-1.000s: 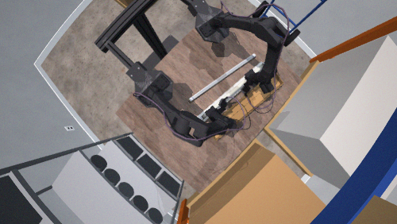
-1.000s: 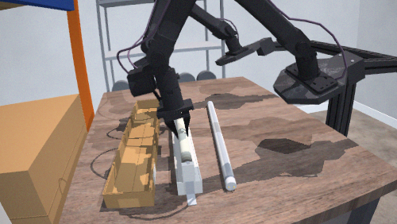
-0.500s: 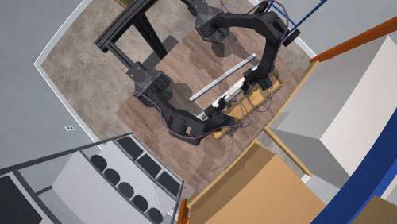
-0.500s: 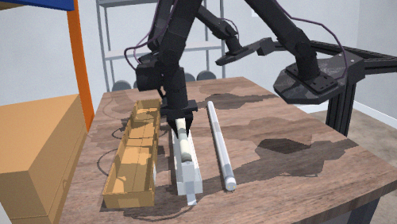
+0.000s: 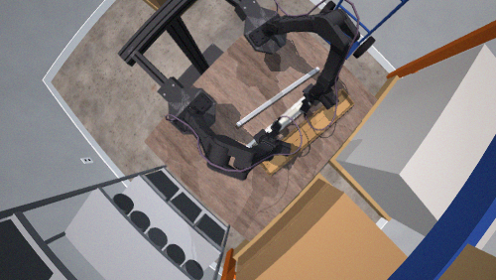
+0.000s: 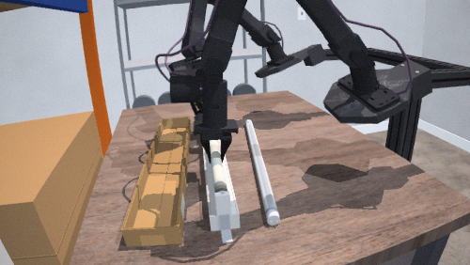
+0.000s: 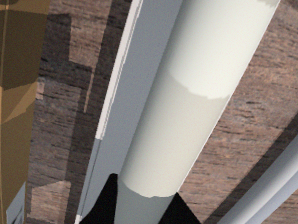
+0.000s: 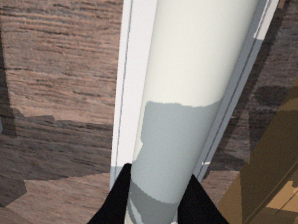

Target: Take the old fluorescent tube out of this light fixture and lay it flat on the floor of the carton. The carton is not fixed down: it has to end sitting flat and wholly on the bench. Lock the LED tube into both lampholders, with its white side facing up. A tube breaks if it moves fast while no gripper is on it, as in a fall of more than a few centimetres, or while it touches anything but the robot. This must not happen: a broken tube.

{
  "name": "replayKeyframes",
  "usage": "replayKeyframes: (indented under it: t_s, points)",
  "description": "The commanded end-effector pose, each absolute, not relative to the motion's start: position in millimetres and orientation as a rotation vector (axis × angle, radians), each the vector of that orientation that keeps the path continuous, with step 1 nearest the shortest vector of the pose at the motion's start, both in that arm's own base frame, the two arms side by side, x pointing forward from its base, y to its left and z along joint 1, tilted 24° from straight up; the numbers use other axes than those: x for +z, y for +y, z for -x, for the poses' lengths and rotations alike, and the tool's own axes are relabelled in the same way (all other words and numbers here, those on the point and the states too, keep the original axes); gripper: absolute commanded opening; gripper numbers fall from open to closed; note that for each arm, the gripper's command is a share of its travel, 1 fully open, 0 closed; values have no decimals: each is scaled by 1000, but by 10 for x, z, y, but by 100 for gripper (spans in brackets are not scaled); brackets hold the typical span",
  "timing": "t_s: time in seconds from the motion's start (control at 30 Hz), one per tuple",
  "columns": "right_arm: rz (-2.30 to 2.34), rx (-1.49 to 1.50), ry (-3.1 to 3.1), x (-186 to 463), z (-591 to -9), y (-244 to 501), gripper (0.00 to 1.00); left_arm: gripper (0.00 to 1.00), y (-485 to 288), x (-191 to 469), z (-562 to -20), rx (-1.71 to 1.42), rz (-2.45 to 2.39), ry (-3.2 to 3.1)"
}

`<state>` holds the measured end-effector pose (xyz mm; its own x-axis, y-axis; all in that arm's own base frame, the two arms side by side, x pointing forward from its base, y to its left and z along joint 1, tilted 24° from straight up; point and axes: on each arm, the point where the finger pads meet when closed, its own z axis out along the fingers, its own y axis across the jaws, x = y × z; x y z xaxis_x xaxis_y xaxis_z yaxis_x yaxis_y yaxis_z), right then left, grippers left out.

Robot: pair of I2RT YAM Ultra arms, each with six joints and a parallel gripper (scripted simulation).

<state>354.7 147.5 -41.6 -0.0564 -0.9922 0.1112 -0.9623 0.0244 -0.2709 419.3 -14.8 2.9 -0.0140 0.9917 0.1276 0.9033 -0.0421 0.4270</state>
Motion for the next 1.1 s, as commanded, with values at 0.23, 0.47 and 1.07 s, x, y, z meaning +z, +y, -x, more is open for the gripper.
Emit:
replayKeyframes:
  t_s: [0.23, 0.47, 1.07]
  points:
    - [2038, -498, 2102, -333, -3502, 1522, 11, 11, -170, 92, -4163, 677, -2014, 1932]
    - [2056, -500, 2096, -363, -3408, 1506, 11, 11, -167, 30, -4054, 668, -2032, 1936]
    - [2008, -592, 2033, -367, -3397, 1497, 11, 11, -169, 17, -4039, 743, -1980, 1872]
